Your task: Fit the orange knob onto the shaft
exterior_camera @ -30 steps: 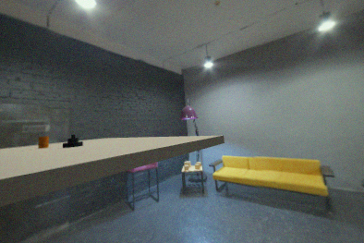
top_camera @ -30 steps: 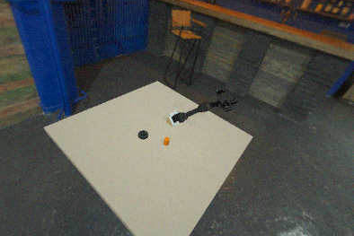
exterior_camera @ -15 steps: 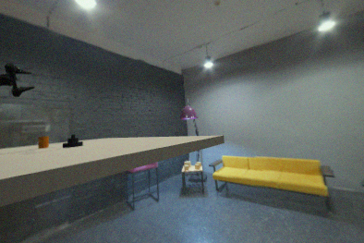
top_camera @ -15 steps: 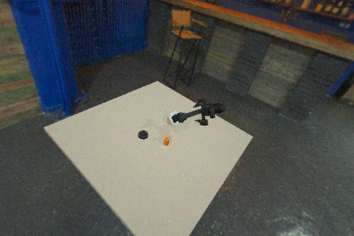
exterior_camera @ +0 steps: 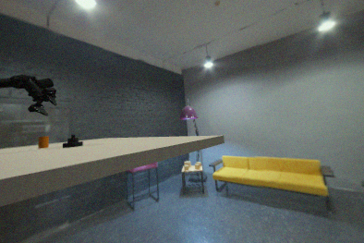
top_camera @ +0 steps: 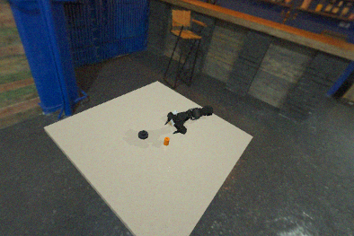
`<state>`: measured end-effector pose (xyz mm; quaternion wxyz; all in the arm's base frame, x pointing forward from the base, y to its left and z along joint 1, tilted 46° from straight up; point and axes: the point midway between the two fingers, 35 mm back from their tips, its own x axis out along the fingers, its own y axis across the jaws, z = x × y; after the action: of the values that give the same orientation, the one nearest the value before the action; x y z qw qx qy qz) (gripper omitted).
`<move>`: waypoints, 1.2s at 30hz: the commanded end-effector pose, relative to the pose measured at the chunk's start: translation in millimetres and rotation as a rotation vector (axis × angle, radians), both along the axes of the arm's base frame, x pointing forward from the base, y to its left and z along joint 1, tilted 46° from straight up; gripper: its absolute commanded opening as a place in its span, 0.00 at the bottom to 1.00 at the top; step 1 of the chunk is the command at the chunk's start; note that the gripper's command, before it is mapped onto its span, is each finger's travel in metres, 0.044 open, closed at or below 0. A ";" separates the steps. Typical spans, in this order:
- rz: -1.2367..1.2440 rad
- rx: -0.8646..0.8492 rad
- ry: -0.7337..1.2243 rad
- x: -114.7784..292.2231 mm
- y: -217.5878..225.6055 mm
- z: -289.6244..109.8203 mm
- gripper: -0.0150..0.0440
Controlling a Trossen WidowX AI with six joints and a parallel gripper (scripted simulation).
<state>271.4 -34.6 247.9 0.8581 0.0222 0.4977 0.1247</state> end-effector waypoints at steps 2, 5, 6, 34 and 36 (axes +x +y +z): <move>0.088 0.369 0.340 -8.6 23.0 -60.2 1.00; 0.089 0.539 0.454 -12.2 30.2 -75.2 1.00; 0.089 0.551 0.462 -12.4 30.6 -76.1 1.00; 0.089 0.552 0.461 -12.4 66.1 -112.7 1.00; 0.089 0.552 0.460 -11.9 68.1 -114.9 1.00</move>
<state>259.3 29.0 136.8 0.6798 0.2553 0.6267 0.2828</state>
